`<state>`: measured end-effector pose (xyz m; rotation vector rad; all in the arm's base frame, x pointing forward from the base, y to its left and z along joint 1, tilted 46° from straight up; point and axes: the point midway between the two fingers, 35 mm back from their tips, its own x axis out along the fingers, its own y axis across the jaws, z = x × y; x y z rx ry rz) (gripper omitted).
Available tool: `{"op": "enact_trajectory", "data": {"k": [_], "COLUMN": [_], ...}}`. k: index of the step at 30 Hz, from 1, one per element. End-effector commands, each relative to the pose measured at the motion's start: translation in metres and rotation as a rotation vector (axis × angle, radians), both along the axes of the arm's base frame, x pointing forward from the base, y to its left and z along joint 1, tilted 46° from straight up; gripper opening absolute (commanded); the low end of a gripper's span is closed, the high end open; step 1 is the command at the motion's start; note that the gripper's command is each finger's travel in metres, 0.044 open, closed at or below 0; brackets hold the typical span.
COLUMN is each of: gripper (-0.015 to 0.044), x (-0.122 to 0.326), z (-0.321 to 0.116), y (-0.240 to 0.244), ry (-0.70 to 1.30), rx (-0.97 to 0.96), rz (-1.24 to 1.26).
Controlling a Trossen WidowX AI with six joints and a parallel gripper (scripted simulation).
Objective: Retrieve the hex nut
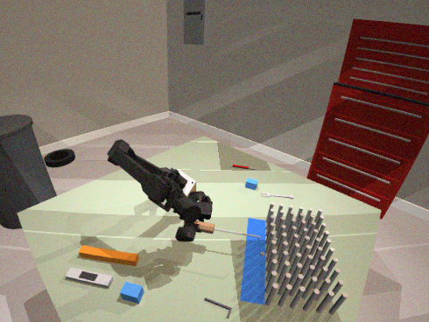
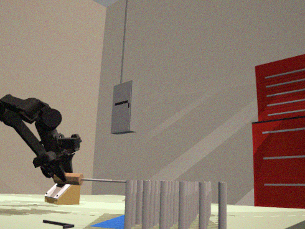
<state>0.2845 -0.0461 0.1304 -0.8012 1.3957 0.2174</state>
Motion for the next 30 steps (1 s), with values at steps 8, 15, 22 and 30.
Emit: {"op": "enact_trajectory", "data": {"k": [8,15,22,30], "gripper": [0.0,0.0,0.0,0.0], "x": [-0.002,0.008,0.024,0.033], "z": [0.045,0.031,0.012,-0.015], "y": [0.046,0.062,0.105,0.158], "ry": [-0.008,-0.002,-0.002,-0.001], "rx": [0.0,0.011,0.03,0.043], "rz": [0.001,-0.007,-0.026,-0.048]}}
